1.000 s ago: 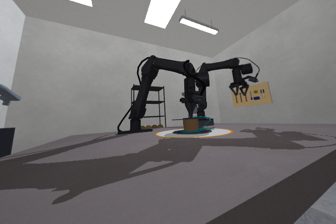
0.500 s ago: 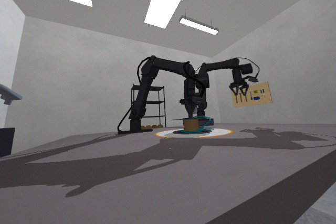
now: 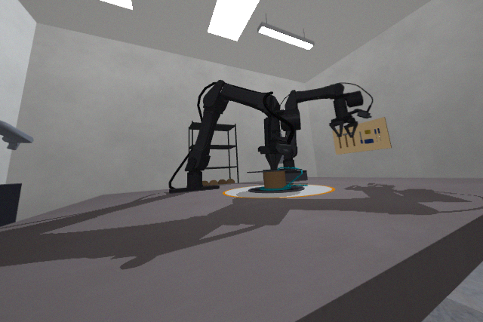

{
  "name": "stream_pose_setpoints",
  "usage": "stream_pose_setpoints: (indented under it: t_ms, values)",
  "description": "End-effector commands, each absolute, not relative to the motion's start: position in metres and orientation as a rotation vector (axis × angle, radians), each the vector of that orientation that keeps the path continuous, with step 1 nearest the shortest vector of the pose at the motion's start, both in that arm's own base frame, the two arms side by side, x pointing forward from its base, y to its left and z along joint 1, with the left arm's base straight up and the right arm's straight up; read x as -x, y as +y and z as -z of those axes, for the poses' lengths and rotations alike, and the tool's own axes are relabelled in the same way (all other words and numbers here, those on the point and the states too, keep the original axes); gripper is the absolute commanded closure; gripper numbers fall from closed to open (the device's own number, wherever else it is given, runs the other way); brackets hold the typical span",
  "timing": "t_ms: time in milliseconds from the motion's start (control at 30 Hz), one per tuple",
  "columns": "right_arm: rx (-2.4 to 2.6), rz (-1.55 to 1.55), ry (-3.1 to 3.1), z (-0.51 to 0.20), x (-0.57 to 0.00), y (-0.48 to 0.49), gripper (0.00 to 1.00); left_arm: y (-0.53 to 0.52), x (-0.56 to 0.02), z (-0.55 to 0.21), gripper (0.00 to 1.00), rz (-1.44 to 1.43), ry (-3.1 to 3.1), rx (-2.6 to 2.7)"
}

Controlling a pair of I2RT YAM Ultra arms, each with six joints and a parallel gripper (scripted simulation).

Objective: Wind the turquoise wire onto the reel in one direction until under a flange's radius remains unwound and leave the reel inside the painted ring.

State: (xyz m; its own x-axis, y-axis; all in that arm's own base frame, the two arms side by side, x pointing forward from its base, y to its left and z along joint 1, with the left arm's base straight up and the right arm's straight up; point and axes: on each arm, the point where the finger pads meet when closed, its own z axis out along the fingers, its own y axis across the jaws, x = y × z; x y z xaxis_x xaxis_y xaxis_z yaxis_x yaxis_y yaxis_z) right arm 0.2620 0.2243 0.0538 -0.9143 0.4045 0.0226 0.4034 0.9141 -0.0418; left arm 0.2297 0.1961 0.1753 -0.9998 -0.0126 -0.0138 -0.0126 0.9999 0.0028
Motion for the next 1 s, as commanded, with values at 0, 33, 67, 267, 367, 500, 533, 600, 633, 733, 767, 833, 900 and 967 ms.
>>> stream_pose_setpoints:
  t_ms: [0, 33, 67, 267, 367, 500, 533, 600, 633, 733, 767, 833, 900, 967]
  values:
    - [0.661, 0.0, -3.071, -0.0579, -0.2682, 0.2297, 1.0, 0.1971, -0.2354, -0.1932, 0.0, -0.072, 3.084, 0.012]
    - [0.661, 0.0, -3.071, -0.0573, -0.2682, 0.2298, 1.0, 0.1971, -0.2354, -0.1932, 0.0, -0.072, 3.084, 0.012]
    - [0.661, 0.0, -3.071, -0.0569, -0.2682, 0.2299, 1.0, 0.1971, -0.2354, -0.1932, 0.0, -0.072, 3.084, 0.012]
    - [0.661, 0.0, -3.071, -0.0557, -0.2682, 0.2302, 1.0, 0.1971, -0.2354, -0.1932, 0.0, -0.072, 3.084, 0.012]
    - [0.661, 0.0, -3.071, -0.0554, -0.2675, 0.2299, 1.0, 0.1971, -0.2354, -0.1932, 0.0, -0.072, 3.084, 0.012]
    - [0.661, 0.0, -3.071, -0.0558, -0.2667, 0.2295, 1.0, 0.1971, -0.2354, -0.1932, 0.0, -0.072, 3.084, 0.012]
    - [0.661, 0.0, -3.071, -0.056, -0.2666, 0.2295, 1.0, 0.1971, -0.2354, -0.1932, 0.0, -0.072, 3.084, 0.012]
    - [0.661, 0.0, -3.071, -0.0566, -0.2664, 0.2295, 1.0, 0.1971, -0.2354, -0.1932, 0.0, -0.072, 3.084, 0.012]
    - [0.661, 0.0, -3.071, -0.0569, -0.2663, 0.2295, 1.0, 0.1971, -0.2354, -0.1932, 0.0, -0.072, 3.084, 0.012]
    - [0.661, 0.0, -3.071, -0.0577, -0.2661, 0.2296, 1.0, 0.1971, -0.2354, -0.1932, 0.0, -0.072, 3.084, 0.012]
    - [0.661, 0.0, -3.071, -0.0579, -0.266, 0.2296, 1.0, 0.1971, -0.2354, -0.1932, 0.0, -0.072, 3.084, 0.012]
    - [0.661, 0.0, -3.071, -0.0579, -0.266, 0.2296, 1.0, 0.1971, -0.2354, -0.1932, 0.0, -0.072, 3.084, 0.012]
    - [0.661, 0.0, -3.071, -0.0585, -0.2658, 0.2296, 1.0, 0.1971, -0.2354, -0.1932, 0.0, -0.072, 3.084, 0.012]
    - [0.661, 0.0, -3.071, -0.059, -0.2656, 0.2296, 1.0, 0.1971, -0.2354, -0.1932, 0.0, -0.072, 3.084, 0.012]
